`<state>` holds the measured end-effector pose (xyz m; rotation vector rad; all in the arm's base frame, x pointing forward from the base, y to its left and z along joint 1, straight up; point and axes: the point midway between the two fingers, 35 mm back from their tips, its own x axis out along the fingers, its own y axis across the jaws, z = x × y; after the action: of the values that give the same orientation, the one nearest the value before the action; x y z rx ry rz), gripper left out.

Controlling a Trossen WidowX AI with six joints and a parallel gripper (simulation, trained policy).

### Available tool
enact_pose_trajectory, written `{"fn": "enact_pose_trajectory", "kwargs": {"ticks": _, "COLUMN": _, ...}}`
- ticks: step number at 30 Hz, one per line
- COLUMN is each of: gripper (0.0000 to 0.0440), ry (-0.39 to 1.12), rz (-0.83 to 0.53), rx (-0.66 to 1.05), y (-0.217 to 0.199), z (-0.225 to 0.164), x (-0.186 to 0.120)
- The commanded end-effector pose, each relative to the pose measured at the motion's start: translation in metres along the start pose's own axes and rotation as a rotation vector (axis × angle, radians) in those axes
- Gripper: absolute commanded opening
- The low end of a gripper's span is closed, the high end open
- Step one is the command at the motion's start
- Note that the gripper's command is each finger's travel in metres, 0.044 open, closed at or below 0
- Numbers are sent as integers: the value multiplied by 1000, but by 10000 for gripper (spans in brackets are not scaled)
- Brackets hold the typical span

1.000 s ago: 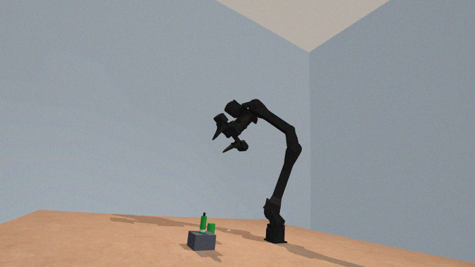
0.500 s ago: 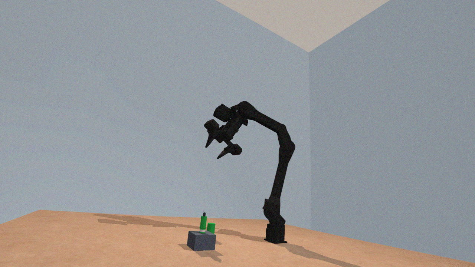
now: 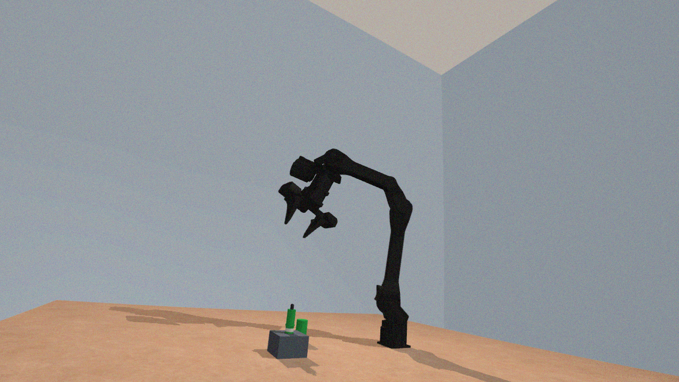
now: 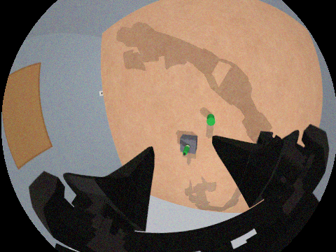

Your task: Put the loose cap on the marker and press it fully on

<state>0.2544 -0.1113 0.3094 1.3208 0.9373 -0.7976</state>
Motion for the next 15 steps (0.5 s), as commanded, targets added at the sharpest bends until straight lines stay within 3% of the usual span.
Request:
{"fn": "enact_pose_trajectory", "kwargs": {"ticks": 1, "gripper": 315, "ry": 13, "rz": -36, "rx": -6, "y": -1, "z": 2, "x": 10}}
{"fn": "enact_pose_trajectory", "kwargs": {"ticks": 15, "gripper": 312, "ry": 52, "rz": -153, "rx": -22, "y": -4, "z": 5, "x": 44}}
